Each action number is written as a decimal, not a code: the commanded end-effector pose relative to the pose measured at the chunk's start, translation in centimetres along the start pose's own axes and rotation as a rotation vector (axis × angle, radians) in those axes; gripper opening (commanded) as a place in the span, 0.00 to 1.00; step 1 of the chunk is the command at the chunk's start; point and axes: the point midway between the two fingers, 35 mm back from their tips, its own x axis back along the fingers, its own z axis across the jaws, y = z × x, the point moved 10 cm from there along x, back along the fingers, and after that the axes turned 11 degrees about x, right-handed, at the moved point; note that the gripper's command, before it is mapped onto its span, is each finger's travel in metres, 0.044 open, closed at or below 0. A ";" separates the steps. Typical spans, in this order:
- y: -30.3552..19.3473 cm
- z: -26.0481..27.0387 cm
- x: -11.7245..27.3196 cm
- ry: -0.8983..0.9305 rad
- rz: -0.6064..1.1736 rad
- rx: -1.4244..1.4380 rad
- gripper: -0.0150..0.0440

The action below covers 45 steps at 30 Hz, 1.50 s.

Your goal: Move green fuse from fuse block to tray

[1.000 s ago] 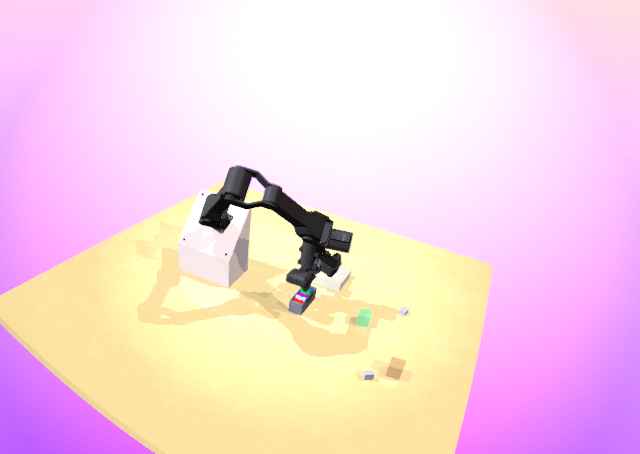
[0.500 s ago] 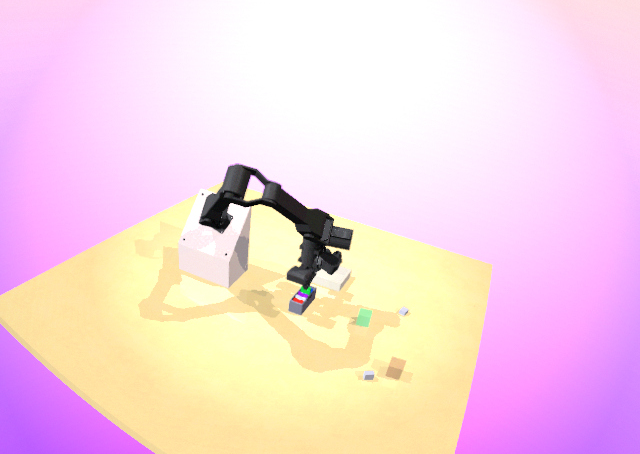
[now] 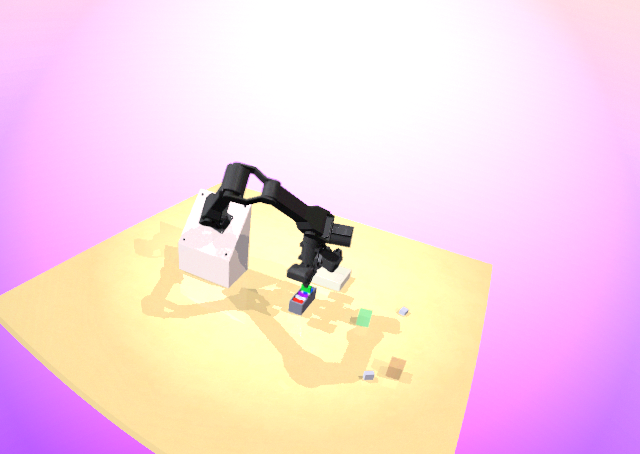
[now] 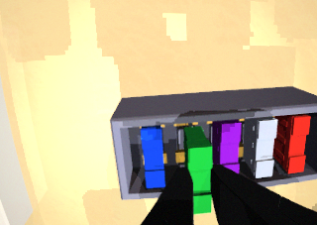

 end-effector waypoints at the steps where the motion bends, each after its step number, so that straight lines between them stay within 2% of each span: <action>1: 0.0 0.0 0.3 0.004 -0.003 -0.006 0.25; 30: 0.0 0.0 1.7 0.002 -0.003 -0.004 0.25; 45: 0.0 0.0 3.9 0.003 -0.003 -0.004 0.25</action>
